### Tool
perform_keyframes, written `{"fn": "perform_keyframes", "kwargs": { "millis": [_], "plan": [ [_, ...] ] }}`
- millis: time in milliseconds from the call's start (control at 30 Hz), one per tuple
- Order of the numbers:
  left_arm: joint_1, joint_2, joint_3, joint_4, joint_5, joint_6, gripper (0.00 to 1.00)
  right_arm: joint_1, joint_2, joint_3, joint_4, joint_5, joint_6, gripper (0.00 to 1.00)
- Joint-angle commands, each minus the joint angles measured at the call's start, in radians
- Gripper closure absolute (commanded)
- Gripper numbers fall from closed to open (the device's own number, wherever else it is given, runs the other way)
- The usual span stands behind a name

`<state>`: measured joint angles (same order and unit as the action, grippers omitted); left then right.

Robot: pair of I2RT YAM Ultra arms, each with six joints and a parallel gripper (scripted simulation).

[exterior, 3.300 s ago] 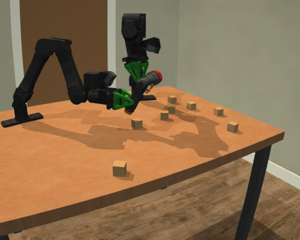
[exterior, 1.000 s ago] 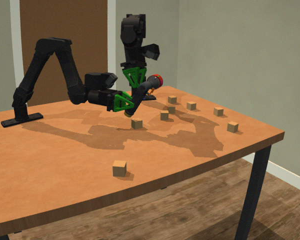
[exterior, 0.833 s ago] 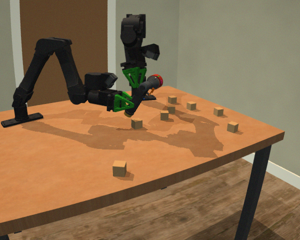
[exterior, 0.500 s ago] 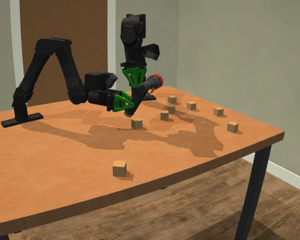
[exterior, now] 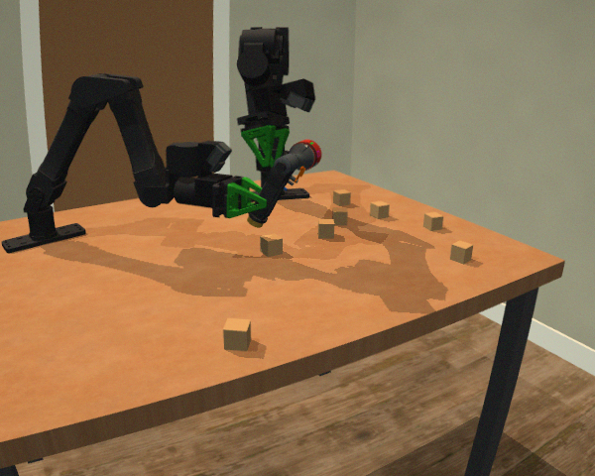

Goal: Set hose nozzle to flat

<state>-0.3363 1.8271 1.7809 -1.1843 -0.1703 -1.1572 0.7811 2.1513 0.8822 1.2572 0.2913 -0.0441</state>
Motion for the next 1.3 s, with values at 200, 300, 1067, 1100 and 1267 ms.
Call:
{"fn": "perform_keyframes", "kwargs": {
  "millis": [200,300,1067,1100,1267],
  "plan": [
    [-0.017,-0.044,0.092,-0.083,-0.016,-0.012,0.64,0.006,-0.057,0.049,0.113,-0.001,0.01,0.64],
    [-0.02,-0.045,0.112,-0.104,-0.017,-0.015,0.64,0.006,-0.057,0.049,0.113,-0.001,0.01,0.64],
    [-0.033,-0.02,0.235,-0.224,-0.024,-0.029,0.64,0.006,-0.057,0.049,0.113,-0.001,0.01,0.64],
    [-0.037,-0.014,0.242,-0.23,-0.025,-0.03,0.64,0.006,-0.057,0.049,0.113,-0.001,0.01,0.64],
    [-0.039,-0.017,0.273,-0.259,-0.026,-0.033,0.64,0.006,-0.057,0.049,0.113,-0.001,0.01,0.64]
  ]
}}
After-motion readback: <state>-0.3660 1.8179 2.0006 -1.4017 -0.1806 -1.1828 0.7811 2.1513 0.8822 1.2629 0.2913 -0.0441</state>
